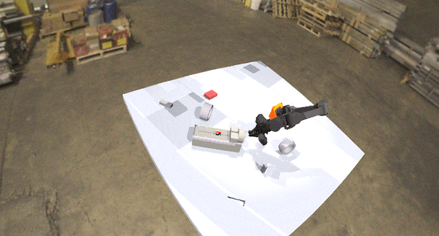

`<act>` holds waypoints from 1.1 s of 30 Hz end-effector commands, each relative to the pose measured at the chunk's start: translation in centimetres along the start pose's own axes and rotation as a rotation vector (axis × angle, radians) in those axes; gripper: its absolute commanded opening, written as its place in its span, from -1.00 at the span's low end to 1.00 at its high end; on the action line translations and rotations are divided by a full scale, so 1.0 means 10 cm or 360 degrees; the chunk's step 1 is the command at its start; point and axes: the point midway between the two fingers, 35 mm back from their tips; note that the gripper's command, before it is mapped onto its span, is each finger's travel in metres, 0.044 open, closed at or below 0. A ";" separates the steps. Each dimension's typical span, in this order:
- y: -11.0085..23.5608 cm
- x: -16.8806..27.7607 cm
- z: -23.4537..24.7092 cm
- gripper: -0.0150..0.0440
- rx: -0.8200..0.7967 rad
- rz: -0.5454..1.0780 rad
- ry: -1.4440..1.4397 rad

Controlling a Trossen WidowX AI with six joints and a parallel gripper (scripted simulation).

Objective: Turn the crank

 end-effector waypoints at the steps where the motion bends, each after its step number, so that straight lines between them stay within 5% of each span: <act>1: 0.03 -0.04 0.08 -0.49 -0.0032 -0.0020 0.0008; 33: 0.02 -0.05 0.13 -0.49 -0.0032 -0.0020 0.0008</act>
Point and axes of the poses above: the point midway between the two fingers, 35 mm back from their tips, its own y axis back along the fingers, its own z axis across the jaws, x = y × z, and after that the axes turned 13 degrees about y, right-handed
